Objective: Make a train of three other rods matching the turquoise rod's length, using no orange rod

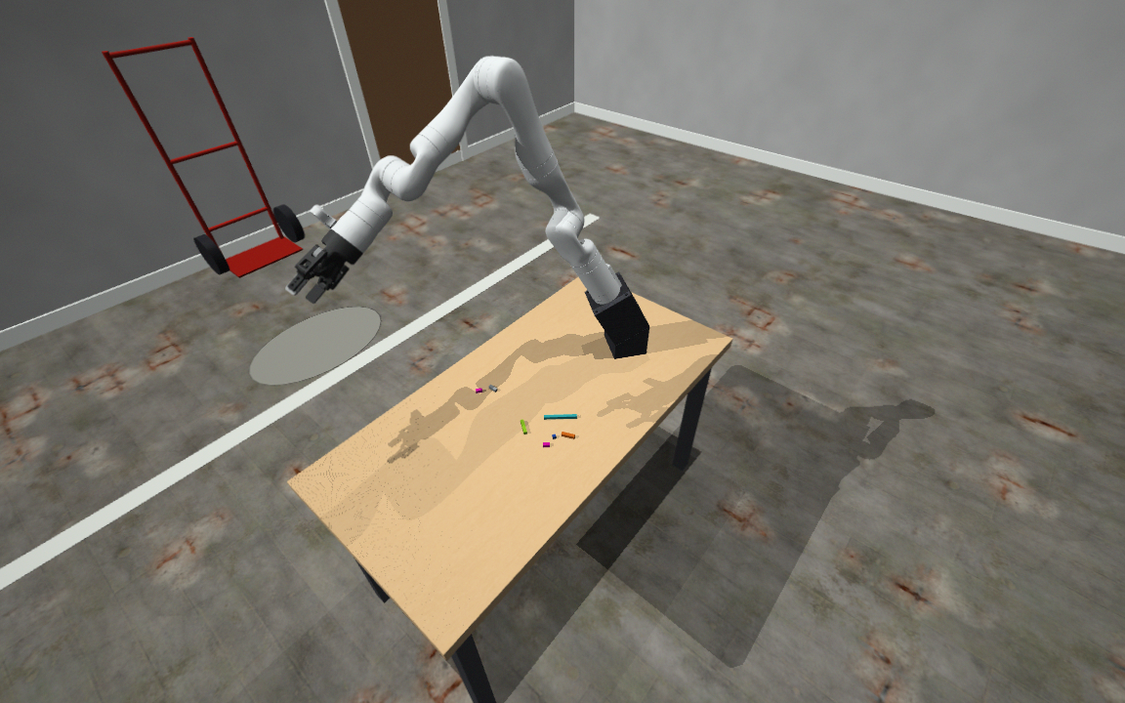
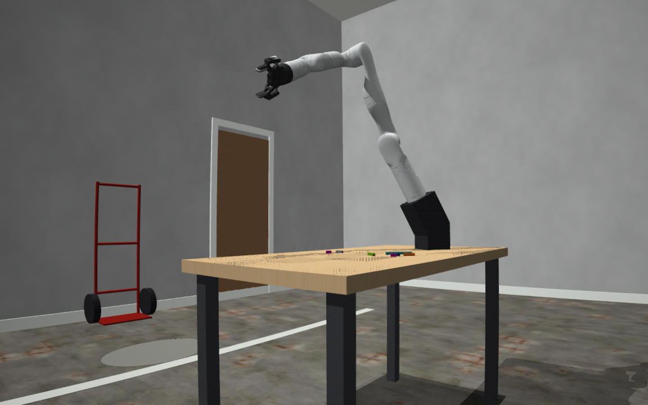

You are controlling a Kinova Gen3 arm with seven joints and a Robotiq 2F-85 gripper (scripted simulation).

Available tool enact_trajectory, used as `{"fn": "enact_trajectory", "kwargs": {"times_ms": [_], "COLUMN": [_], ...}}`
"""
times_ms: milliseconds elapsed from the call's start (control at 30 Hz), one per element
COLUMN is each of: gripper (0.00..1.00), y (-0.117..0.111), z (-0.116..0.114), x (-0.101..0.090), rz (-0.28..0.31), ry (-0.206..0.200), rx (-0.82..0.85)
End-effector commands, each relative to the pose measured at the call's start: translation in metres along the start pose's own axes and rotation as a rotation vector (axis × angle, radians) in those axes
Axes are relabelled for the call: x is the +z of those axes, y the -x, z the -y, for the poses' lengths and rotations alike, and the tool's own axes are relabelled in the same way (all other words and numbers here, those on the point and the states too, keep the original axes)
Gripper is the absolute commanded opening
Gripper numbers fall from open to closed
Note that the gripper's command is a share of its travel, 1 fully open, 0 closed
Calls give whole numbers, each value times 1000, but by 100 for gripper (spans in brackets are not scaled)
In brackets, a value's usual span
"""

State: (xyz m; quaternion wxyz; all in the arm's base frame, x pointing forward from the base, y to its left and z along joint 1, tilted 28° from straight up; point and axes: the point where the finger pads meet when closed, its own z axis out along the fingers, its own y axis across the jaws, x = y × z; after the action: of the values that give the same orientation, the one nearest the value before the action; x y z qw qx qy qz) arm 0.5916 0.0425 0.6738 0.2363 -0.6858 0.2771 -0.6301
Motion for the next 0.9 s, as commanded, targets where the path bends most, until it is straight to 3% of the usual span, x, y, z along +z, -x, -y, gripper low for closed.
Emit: {"fn": "enact_trajectory", "kwargs": {"times_ms": [0,300,333,867], "gripper": [100,100,100,100], "y": [-4,-4,1,1], "z": [-6,-6,-29,-29], "x": [2,2,8,8], "rz": [-7,-7,7,7], "ry": [9,9,43,43], "rx": [4,4,-17,-17]}}
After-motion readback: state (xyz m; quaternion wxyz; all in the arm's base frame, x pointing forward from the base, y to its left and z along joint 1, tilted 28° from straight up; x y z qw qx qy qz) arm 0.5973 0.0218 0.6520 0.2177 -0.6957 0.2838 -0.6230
